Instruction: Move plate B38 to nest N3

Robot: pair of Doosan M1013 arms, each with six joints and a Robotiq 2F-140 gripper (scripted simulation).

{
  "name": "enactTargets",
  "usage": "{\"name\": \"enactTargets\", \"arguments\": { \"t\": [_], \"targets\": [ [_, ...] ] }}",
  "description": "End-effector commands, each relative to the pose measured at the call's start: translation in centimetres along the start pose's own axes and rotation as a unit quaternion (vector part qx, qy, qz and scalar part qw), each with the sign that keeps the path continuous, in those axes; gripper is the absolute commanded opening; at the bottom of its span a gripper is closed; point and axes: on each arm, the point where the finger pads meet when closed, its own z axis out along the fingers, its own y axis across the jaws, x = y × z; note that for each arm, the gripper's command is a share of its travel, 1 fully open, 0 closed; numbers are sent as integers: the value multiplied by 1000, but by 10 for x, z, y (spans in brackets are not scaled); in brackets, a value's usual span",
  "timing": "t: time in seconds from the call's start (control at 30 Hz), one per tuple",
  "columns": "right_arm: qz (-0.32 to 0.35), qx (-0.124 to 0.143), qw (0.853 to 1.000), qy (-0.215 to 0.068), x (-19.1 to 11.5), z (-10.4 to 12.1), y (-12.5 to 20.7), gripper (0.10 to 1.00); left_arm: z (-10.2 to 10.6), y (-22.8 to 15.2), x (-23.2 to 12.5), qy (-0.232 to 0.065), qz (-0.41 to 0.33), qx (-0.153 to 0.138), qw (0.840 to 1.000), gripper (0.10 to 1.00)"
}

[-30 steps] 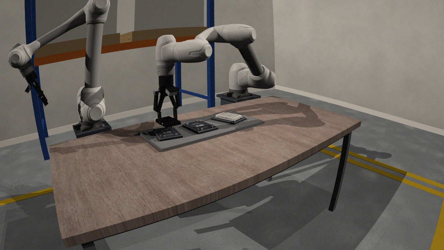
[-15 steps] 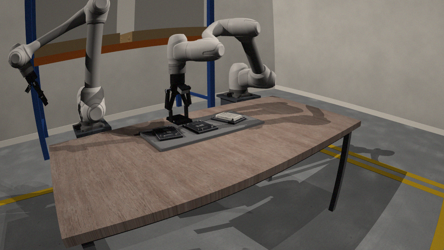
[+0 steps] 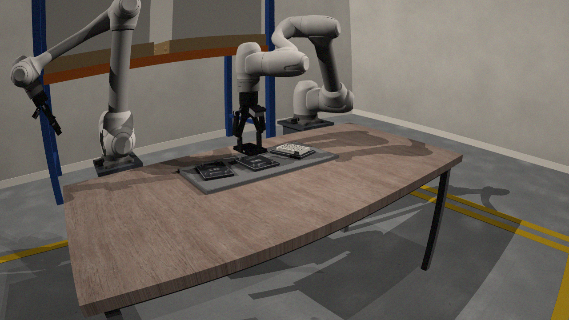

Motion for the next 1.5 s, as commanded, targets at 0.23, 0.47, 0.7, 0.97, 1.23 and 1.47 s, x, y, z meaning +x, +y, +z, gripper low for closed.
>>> {"name": "enactTargets", "arguments": {
  "t": [0.23,0.47,0.7,0.97,1.23,1.47],
  "targets": [
    [0,0,1000,0,0,-1,0,1000,-2,-26,3,1,0,-1,1000,610],
    [0,0,1000,0,0,-1,0,1000,-2,-26,3,1,0,-1,1000,610],
    [0,0,1000,0,0,-1,0,1000,-2,-26,3,1,0,-1,1000,610],
    [0,0,1000,0,0,-1,0,1000,-1,-26,3,1,0,-1,1000,610],
    [0,0,1000,0,0,-1,0,1000,6,-26,3,1,0,-1,1000,610],
    [0,0,1000,0,0,-1,0,1000,18,-26,4,1,0,-1,1000,610]
  ]
}}
